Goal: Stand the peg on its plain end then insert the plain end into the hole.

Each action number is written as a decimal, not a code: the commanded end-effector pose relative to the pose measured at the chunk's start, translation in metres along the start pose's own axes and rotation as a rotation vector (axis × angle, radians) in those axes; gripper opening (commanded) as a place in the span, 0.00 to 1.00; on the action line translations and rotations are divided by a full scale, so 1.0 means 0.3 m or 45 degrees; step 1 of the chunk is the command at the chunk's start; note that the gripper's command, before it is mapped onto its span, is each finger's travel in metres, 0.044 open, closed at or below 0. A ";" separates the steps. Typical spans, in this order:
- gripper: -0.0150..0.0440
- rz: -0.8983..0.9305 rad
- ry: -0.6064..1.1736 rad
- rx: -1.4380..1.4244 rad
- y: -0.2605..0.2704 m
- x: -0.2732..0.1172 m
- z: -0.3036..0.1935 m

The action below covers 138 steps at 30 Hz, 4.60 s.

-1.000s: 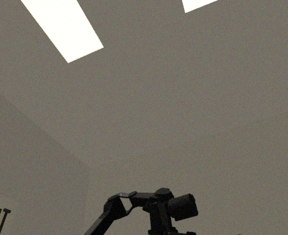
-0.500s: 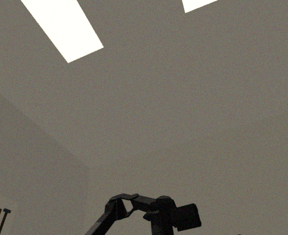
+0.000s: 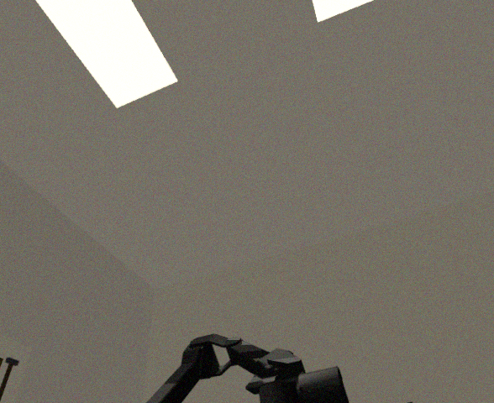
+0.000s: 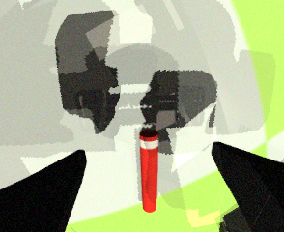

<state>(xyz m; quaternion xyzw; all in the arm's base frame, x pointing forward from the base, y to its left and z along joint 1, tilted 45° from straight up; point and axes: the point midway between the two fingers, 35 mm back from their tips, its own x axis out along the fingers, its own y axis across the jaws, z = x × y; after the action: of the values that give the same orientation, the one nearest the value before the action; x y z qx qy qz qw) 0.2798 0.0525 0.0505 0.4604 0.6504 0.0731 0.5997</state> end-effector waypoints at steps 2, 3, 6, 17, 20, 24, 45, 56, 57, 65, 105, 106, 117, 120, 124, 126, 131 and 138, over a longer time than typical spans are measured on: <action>1.00 0.005 0.007 0.011 -0.001 0.027 -0.008; 1.00 0.006 0.008 0.011 -0.001 0.032 -0.009; 1.00 0.007 0.009 0.011 -0.001 0.046 -0.011; 0.60 0.008 0.009 0.011 -0.001 0.049 -0.012; 0.47 0.008 0.009 0.011 -0.001 0.049 -0.012; 0.44 0.008 0.009 0.011 -0.001 0.049 -0.012; 0.34 0.004 -0.022 0.005 -0.002 0.043 -0.014; 0.34 0.003 -0.146 0.005 -0.002 0.022 -0.027; 0.34 0.003 -0.157 0.005 -0.002 0.020 -0.028; 0.34 0.003 -0.245 0.006 -0.002 0.006 -0.038; 0.34 0.002 -0.687 0.010 -0.001 -0.054 -0.105; 0.34 0.002 -0.698 0.010 -0.001 -0.055 -0.107; 0.34 0.002 -0.820 0.011 -0.001 -0.067 -0.129; 0.34 0.002 -0.853 0.012 -0.001 -0.070 -0.135; 0.34 0.002 -0.897 0.012 -0.001 -0.073 -0.143; 0.34 0.002 -0.919 0.012 -0.001 -0.075 -0.148; 0.34 0.003 -0.974 0.013 -0.001 -0.079 -0.158; 0.34 0.003 -1.051 0.014 -0.001 -0.083 -0.174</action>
<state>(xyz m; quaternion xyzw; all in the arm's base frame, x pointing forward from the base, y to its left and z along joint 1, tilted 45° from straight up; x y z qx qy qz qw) 0.2343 0.0596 0.0833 0.4546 0.3635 -0.1122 0.8054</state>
